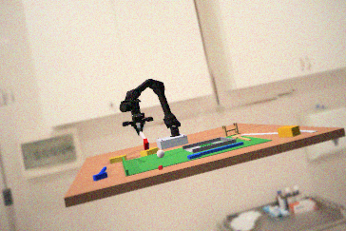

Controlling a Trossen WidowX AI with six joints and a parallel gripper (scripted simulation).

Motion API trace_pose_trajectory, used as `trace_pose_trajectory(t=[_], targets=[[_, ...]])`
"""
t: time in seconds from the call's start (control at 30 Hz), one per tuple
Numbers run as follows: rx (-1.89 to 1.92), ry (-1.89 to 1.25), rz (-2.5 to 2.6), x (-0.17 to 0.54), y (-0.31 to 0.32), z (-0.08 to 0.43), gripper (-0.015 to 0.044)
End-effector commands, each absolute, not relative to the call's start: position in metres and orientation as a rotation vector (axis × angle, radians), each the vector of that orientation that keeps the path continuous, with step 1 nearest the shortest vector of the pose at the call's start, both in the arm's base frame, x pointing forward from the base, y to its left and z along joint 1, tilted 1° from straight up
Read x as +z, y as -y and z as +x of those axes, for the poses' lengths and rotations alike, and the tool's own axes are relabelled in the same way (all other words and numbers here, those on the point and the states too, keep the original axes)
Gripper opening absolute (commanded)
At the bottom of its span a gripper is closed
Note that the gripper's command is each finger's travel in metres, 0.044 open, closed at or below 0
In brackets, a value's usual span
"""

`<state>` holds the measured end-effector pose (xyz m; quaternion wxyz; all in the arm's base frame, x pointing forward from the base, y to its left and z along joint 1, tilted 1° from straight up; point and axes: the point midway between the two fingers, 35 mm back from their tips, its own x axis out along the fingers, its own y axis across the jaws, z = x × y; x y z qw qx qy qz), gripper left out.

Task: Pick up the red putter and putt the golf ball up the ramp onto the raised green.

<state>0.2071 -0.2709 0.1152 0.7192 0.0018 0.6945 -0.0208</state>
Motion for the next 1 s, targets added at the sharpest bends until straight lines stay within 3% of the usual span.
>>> trace_pose_trajectory(t=[0.0,0.97], targets=[[-0.045,-1.541,0.013,0.097,0.271,0.207,0.0000],[-0.042,-1.541,0.010,0.064,0.271,0.207,0.0000]])
